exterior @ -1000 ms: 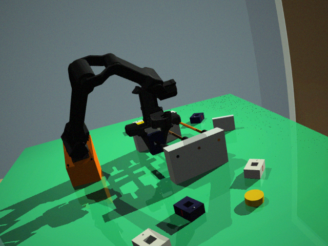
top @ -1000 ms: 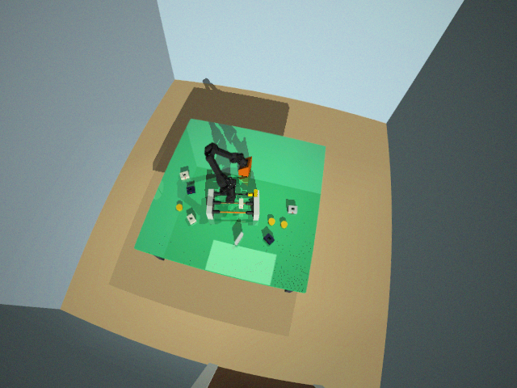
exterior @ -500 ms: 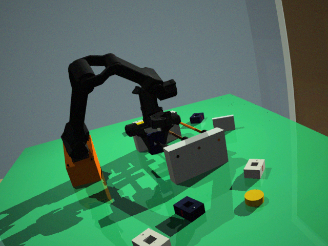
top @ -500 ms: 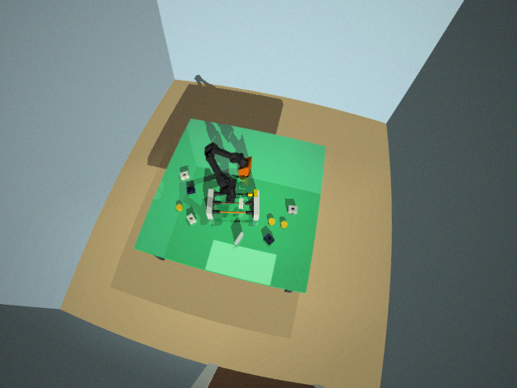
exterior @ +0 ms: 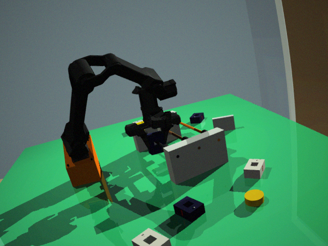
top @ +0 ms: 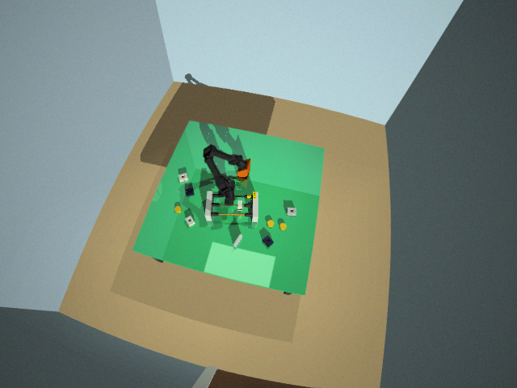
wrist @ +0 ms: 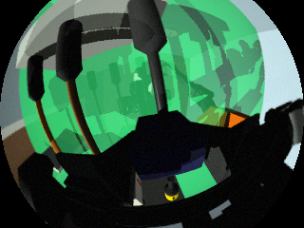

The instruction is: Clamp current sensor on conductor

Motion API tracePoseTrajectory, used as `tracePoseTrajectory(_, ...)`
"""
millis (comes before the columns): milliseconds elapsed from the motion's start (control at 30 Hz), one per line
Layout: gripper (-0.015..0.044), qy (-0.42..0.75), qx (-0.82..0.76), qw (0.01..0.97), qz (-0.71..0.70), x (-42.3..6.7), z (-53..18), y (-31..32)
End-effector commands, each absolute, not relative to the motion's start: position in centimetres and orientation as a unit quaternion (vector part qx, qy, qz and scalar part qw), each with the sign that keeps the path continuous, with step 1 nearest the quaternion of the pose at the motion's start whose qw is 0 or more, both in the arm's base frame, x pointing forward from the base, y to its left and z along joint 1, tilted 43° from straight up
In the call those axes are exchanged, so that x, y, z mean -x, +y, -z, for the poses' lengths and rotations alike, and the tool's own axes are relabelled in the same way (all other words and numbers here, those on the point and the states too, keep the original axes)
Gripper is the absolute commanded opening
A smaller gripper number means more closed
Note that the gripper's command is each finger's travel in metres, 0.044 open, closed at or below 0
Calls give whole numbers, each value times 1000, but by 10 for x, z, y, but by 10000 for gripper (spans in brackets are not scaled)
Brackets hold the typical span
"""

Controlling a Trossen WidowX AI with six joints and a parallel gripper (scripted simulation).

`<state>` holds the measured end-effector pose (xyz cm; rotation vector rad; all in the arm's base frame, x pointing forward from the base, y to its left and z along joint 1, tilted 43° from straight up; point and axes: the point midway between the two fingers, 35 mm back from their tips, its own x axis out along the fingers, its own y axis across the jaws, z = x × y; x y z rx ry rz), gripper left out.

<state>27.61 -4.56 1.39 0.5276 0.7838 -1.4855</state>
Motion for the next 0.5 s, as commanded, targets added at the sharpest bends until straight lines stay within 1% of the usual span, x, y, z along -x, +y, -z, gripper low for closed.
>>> tracePoseTrajectory(0, 278, 342, -232, 637, 651, -276, -14, -46)
tracePoseTrajectory(467, 184, 343, -231, 637, 650, -276, -14, -46)
